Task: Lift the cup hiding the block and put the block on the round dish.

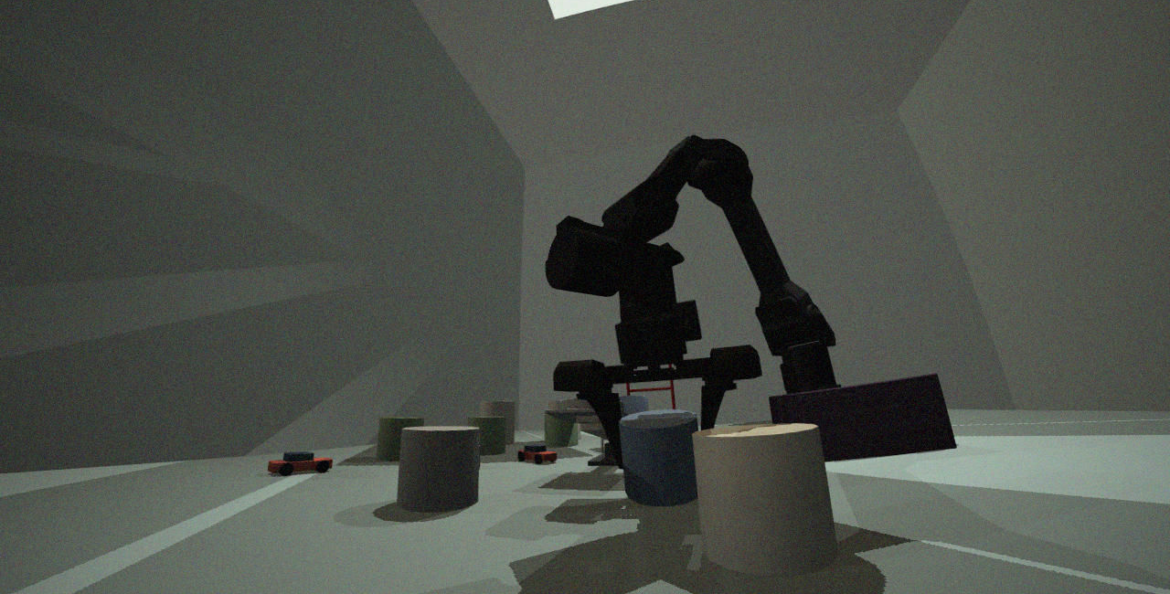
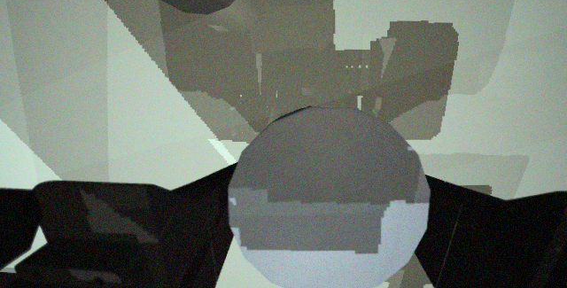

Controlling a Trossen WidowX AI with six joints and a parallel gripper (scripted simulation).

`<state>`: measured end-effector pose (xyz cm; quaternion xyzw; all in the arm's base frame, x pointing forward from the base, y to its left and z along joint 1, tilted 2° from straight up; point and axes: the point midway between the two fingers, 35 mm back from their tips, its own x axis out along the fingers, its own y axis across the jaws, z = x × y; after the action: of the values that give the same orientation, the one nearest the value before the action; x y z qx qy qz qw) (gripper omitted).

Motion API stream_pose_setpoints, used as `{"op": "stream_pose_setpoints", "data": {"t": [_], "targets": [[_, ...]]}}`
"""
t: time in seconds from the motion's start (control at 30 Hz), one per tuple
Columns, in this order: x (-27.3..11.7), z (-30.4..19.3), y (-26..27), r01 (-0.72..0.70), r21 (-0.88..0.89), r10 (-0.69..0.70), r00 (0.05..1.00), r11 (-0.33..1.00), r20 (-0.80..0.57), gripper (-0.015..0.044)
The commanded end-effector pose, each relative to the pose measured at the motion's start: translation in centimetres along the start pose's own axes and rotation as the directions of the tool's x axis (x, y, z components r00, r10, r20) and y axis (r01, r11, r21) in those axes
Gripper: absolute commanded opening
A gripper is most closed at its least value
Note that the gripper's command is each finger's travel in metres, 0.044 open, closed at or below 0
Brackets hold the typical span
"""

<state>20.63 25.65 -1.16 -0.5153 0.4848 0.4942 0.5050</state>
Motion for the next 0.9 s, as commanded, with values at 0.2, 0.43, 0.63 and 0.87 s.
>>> {"op": "stream_pose_setpoints", "data": {"t": [0.2, 0.43, 0.63, 0.87], "targets": [[0.0, 0.0, 0.0, 0.0, 0.0, 0.0, 1.0, 1.0, 0.0, 0.021], [0.0, 0.0, 0.0, 0.0, 0.0, 0.0, 1.0, 1.0, 0.0, 0.0394], [-5.4, 0.1, -0.1, 0.006, 0.003, -0.006, 1.0, 1.0, 0.005, 0.044], [-5.8, 0.3, -0.8, 0.04, -0.005, -0.039, 0.999, 0.999, 0.027, 0.0361]]}}
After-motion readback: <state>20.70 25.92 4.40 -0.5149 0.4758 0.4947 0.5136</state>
